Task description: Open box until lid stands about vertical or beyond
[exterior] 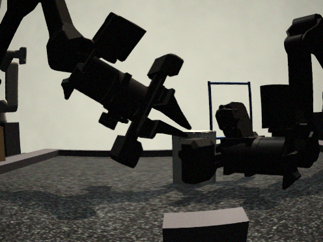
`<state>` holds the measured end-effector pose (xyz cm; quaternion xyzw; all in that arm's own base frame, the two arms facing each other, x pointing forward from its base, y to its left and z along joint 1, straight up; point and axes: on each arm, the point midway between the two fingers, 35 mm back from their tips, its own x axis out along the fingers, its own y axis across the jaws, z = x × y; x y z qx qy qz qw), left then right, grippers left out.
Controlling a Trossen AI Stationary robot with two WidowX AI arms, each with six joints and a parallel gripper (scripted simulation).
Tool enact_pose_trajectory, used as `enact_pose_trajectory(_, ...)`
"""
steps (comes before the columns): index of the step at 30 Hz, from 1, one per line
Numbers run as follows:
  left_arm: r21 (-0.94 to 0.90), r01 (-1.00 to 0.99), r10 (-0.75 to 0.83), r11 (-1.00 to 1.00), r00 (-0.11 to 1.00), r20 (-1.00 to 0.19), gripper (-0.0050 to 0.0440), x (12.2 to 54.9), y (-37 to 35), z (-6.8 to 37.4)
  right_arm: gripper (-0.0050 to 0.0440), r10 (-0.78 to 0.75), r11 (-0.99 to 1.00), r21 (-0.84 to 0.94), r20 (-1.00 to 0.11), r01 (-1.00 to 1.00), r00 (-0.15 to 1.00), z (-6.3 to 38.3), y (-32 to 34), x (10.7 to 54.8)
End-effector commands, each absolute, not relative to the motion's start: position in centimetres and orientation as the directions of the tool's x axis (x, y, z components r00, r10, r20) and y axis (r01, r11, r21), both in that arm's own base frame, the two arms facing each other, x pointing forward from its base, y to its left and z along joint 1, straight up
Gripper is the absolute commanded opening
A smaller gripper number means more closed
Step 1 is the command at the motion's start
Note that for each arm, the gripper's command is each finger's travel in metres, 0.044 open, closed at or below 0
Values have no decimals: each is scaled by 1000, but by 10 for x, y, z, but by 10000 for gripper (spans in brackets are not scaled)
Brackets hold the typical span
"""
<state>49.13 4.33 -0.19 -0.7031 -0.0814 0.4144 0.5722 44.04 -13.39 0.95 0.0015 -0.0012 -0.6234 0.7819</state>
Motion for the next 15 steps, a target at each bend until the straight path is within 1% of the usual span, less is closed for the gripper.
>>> enact_pose_trajectory(1, -884, -324, 587, -337, 662, -466, 50, 498, 43, 18, 224, -974, 226, 32, 6, 974, 226, 21, -134, 445)
enact_pose_trajectory(15, -884, -324, 587, -336, 662, -466, 50, 499, 43, 23, 224, -974, 226, 32, 6, 974, 226, 21, -134, 445)
